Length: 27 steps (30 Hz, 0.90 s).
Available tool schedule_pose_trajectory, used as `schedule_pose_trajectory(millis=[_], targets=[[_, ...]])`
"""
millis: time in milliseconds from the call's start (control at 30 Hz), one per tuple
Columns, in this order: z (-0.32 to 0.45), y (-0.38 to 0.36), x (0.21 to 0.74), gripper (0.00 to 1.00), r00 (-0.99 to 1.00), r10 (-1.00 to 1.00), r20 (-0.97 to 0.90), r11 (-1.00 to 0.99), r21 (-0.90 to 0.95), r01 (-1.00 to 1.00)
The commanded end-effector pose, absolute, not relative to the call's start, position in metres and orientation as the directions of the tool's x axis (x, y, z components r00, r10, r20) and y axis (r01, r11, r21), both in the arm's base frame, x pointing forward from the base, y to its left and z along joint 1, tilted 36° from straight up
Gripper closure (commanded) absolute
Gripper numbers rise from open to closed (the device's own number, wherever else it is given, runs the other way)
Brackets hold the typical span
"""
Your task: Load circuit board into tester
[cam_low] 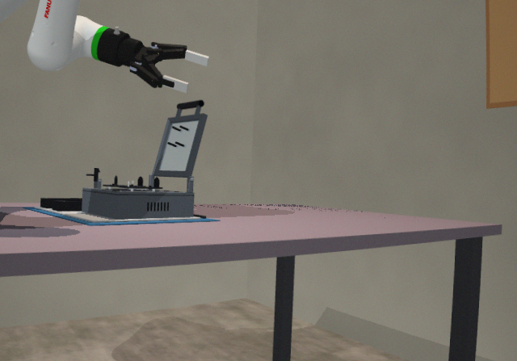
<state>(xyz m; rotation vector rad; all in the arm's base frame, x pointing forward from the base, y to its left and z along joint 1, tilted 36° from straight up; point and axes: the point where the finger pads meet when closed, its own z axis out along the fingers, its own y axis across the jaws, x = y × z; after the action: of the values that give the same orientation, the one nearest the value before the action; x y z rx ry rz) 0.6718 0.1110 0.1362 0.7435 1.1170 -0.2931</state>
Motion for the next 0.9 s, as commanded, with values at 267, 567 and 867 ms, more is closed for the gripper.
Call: schedule_pose_trajectory(millis=[267, 567, 867], targets=[[0.136, 0.111, 0.672, 0.00, 0.432, 0.145, -0.890, 0.728, 0.392, 0.563], [0.136, 0.111, 0.672, 0.00, 0.431, 0.145, -0.890, 0.727, 0.392, 0.563], [0.110, 0.123, 0.635, 0.00, 0.281, 0.307, -0.909, 0.590, 0.413, 0.694]])
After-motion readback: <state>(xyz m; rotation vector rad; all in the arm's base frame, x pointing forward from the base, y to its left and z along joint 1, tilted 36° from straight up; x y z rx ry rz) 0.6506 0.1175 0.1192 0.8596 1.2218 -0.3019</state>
